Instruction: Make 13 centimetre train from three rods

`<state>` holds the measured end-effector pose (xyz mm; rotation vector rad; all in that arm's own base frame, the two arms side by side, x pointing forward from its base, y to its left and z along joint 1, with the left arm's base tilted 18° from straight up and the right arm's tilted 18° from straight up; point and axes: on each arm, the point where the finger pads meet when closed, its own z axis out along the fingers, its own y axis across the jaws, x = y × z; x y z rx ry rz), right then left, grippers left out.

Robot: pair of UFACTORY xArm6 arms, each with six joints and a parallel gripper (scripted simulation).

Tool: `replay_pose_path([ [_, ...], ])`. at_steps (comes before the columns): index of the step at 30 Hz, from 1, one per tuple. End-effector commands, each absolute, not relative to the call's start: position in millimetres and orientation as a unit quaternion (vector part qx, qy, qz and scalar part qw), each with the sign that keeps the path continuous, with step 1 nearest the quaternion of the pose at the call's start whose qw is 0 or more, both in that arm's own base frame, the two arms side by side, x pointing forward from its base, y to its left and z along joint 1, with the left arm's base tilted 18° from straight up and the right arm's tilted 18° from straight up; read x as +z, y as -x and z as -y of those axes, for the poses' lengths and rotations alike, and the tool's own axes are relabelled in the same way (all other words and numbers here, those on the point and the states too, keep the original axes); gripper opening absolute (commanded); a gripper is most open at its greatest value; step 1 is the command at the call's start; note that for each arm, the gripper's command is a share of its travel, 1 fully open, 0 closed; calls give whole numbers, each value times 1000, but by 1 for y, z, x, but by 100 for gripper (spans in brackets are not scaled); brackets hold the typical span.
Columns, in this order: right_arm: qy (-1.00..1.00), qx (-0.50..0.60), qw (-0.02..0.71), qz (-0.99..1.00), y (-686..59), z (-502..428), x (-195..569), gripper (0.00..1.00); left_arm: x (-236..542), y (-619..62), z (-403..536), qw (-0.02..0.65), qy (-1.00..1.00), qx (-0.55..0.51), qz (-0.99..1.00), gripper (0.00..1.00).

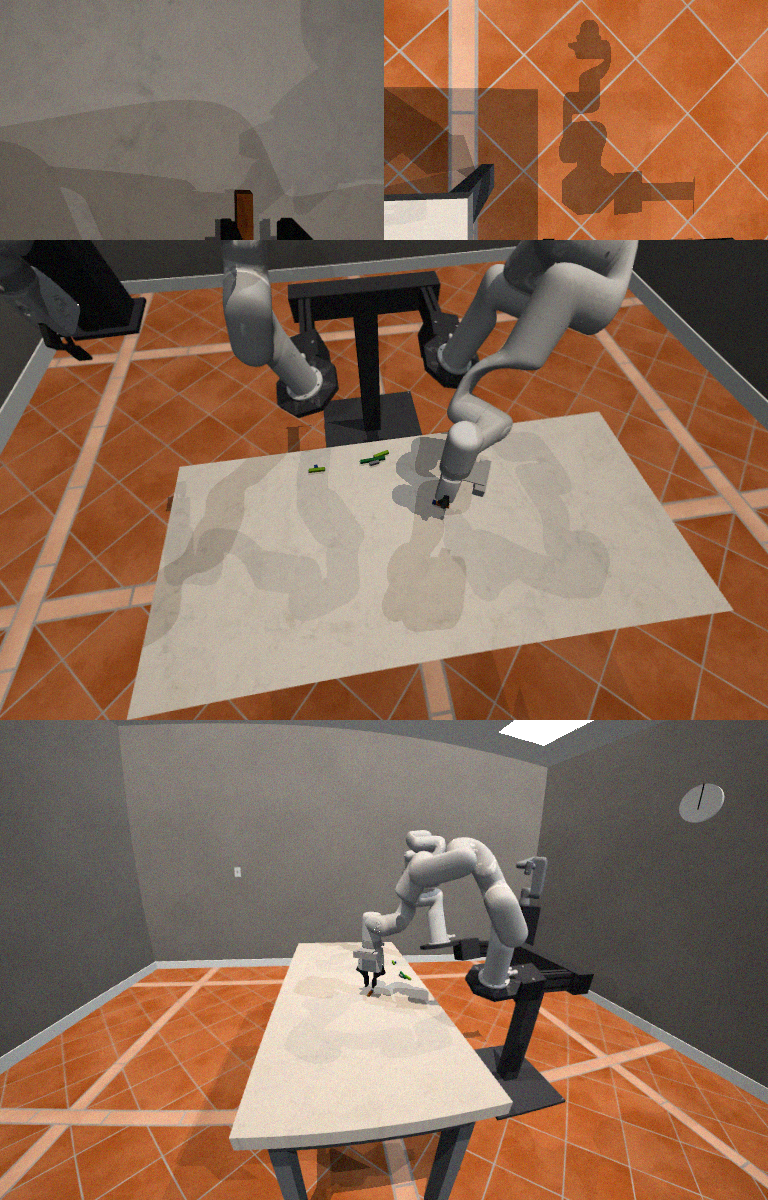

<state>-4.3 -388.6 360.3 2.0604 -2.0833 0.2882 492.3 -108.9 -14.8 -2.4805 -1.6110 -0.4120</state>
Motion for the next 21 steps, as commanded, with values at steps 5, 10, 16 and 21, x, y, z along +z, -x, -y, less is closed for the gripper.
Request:
replay_pose_path([
  [5,-696,99,100,704,4,389,362,100,26,-488,121,76,828,-139,538,26],
  [10,-696,99,100,704,4,389,362,100,36,-486,124,76,828,-139,538,26],
  [16,-696,99,100,704,4,389,362,100,42,-485,126,76,828,-139,538,26],
  [21,-696,99,100,704,4,389,362,100,42,-485,126,76,828,-139,538,100],
])
